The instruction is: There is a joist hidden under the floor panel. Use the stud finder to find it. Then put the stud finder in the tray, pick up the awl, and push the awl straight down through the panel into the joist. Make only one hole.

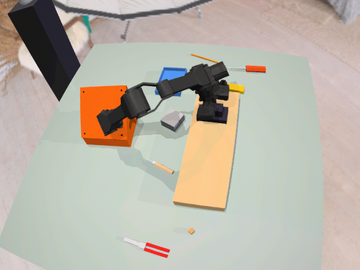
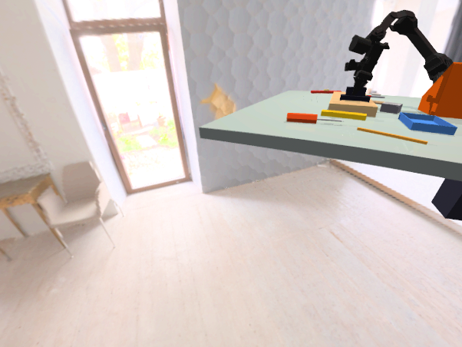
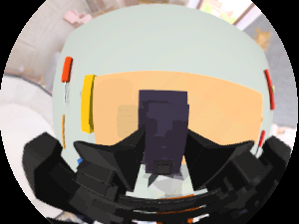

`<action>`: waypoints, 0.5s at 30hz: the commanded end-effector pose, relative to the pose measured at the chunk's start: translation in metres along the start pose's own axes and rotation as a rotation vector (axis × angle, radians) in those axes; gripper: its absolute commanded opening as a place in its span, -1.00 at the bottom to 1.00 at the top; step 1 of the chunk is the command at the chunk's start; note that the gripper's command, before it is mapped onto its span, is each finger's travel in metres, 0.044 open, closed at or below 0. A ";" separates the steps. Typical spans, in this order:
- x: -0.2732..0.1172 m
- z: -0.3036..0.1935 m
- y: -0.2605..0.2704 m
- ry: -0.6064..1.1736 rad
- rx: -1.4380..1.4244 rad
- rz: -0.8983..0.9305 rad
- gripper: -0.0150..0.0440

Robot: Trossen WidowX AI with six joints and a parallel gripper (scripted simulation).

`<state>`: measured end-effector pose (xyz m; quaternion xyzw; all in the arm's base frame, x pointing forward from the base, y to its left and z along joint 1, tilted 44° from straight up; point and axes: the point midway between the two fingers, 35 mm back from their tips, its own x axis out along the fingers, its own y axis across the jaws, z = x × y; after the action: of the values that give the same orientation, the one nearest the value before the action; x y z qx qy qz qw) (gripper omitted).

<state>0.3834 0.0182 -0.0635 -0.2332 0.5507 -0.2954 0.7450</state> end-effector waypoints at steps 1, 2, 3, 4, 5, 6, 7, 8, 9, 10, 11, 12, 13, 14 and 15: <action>0.001 -0.001 -0.017 0.000 -0.002 -0.007 -0.49; 0.001 -0.001 -0.021 0.000 -0.002 -0.007 -0.49; 0.001 -0.001 -0.024 0.000 -0.002 -0.007 -0.49; 0.001 -0.001 -0.027 0.000 -0.002 -0.008 -0.49; 0.001 -0.001 -0.031 0.000 -0.002 -0.008 -0.49; 0.001 -0.001 -0.034 0.000 -0.002 -0.008 -0.49; 0.001 -0.001 -0.038 0.000 -0.002 -0.008 -0.49; 0.001 -0.001 -0.041 0.000 -0.002 -0.008 -0.49; 0.001 -0.001 -0.044 0.000 -0.002 -0.009 -0.49; 0.001 -0.001 -0.048 0.000 -0.003 -0.009 -0.49; 0.001 -0.001 -0.051 0.000 -0.003 -0.009 -0.49; 0.001 -0.001 -0.055 0.000 -0.003 -0.009 -0.49; 0.001 -0.001 -0.058 0.000 -0.003 -0.009 -0.49; 0.001 -0.001 -0.061 0.000 -0.003 -0.009 -0.49; 0.001 -0.001 -0.065 0.000 -0.003 -0.010 -0.49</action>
<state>0.3746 -0.0187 -0.0292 -0.2341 0.5505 -0.2965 0.7445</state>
